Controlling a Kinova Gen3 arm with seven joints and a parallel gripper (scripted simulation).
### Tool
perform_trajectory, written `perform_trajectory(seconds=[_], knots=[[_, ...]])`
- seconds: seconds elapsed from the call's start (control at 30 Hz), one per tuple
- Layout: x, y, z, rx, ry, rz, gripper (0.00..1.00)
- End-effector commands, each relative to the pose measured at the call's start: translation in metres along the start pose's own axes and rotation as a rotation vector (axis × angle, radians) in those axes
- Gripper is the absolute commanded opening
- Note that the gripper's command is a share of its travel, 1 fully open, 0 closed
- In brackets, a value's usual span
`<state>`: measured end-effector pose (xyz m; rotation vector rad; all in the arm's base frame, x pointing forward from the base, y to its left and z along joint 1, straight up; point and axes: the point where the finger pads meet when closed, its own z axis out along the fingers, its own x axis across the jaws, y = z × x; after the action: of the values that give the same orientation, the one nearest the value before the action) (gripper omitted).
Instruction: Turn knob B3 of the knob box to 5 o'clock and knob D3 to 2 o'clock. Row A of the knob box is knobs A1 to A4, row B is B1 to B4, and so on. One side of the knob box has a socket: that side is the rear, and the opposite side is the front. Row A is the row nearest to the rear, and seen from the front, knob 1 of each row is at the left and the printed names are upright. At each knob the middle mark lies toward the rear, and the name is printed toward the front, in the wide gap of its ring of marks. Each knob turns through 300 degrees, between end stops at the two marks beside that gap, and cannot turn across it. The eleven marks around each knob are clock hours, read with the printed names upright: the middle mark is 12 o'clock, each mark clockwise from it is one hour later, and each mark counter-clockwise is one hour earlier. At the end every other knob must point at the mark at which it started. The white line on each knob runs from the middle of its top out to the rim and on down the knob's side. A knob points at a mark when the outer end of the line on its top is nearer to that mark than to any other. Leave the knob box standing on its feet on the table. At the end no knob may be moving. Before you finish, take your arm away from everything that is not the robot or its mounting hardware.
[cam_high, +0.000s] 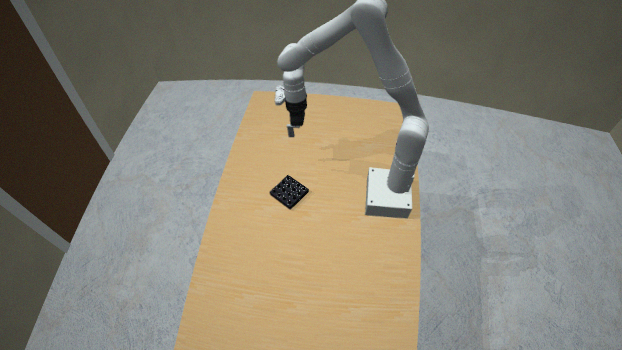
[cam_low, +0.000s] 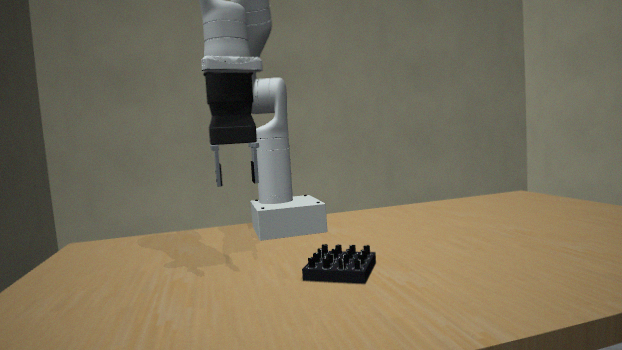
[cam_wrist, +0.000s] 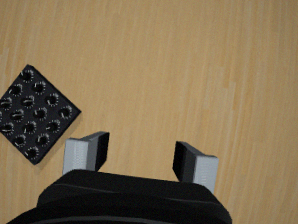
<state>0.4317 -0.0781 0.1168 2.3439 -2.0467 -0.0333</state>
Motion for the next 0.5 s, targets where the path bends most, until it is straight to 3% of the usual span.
perform_trajectory(seconds=[0.0,0.47], knots=[[-0.003,-0.001,0.0,-0.001,0.0,-0.006,1.0],[-0.015,-0.004,0.008,0.002,-0.002,0.039,1.0]])
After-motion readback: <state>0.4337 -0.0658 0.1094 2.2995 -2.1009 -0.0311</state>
